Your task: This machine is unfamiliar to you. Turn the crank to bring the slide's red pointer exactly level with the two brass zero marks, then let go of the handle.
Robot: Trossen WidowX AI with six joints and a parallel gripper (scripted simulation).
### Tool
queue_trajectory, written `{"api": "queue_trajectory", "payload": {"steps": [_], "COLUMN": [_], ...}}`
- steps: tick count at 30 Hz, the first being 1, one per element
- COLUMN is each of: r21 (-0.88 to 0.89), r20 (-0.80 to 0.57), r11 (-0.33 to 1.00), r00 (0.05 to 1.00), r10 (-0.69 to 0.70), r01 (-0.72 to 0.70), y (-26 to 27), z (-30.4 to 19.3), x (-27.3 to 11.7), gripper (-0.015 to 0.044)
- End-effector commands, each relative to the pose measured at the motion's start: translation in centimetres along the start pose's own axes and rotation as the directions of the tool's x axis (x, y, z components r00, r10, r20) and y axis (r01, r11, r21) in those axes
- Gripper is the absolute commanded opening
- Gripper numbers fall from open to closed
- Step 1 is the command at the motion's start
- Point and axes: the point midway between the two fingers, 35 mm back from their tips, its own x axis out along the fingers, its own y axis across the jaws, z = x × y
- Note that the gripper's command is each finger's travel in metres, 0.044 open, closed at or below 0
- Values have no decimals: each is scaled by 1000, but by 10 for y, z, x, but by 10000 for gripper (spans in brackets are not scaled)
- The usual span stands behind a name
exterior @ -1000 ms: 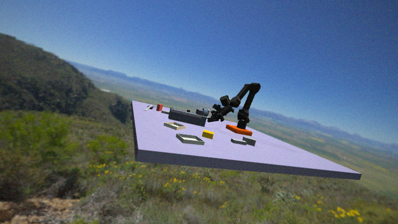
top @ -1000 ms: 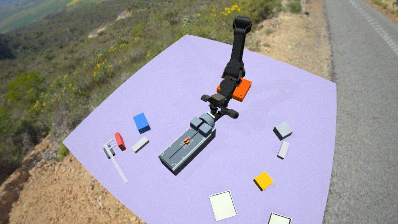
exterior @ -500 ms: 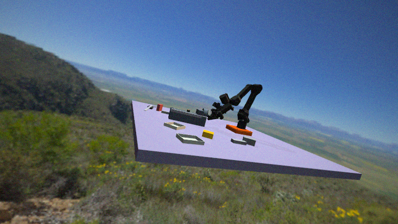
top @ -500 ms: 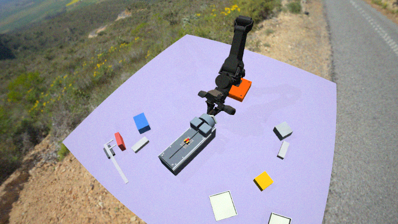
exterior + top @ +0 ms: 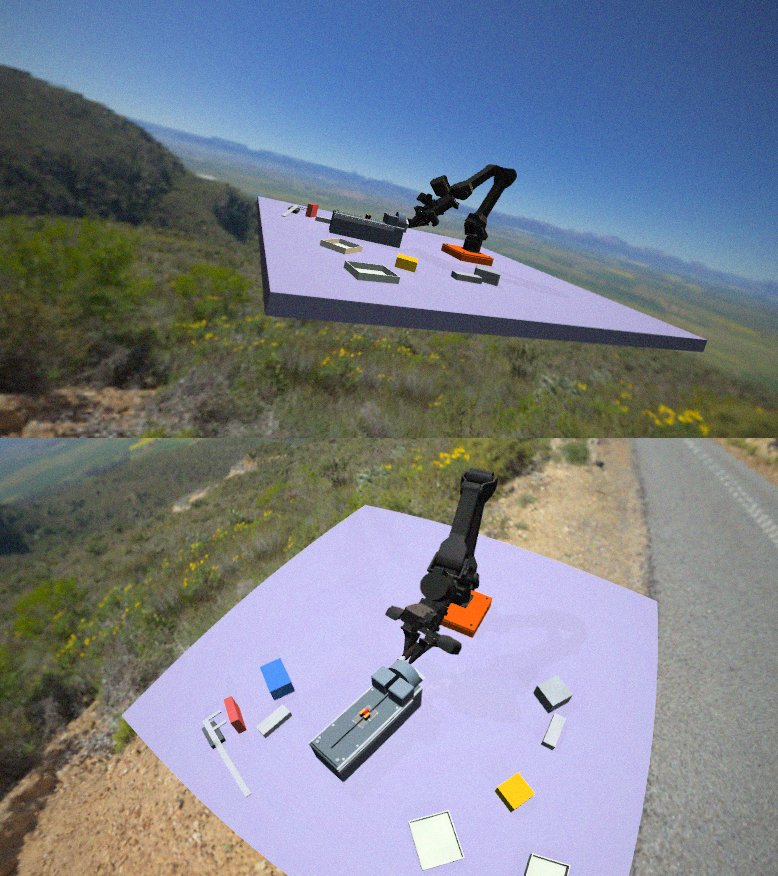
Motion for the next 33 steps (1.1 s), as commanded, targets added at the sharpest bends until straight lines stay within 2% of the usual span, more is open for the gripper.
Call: {"api": "queue_trajectory", "payload": {"steps": [1, 33], "r21": [4, 6], "r20": [7, 7], "r11": [1000, 1000], "r00": [1000, 1000], "r10": [-1, 1], "r01": [1, -1], "y": [3, 34], "z": [6, 13], "x": [-6, -14], "gripper": [0, 0]}}
